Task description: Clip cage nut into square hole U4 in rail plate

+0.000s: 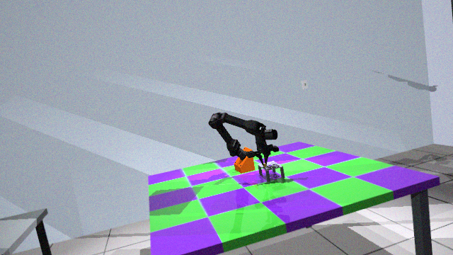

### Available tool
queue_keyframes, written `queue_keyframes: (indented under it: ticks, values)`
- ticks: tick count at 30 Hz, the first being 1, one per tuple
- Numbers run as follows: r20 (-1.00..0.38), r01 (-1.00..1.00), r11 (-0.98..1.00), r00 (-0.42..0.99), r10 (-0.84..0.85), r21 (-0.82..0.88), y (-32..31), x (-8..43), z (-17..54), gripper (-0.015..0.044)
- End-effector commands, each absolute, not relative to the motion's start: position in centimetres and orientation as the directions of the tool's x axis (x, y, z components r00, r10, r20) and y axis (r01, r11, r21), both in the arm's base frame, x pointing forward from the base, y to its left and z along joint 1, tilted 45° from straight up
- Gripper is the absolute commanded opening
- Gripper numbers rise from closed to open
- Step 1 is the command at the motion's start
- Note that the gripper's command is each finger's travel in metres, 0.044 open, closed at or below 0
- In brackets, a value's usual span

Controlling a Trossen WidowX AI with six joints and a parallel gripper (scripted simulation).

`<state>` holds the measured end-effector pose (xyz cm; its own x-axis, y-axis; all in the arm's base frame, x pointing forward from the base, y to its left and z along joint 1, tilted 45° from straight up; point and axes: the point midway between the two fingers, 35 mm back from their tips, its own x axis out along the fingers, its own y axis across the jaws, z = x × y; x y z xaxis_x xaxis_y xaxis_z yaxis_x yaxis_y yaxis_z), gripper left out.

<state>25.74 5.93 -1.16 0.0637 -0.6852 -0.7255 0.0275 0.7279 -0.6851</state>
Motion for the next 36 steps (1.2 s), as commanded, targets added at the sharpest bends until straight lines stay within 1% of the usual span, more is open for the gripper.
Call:
queue_keyframes:
  ticks: [1,36]
  values:
    - [-0.719,0.027,0.721,0.067,-0.692,-0.692,6.06,25.77,-1.19,0.0037]
    - [-0.715,0.027,0.717,0.067,-0.696,-0.696,6.35,25.79,-1.55,0.0037]
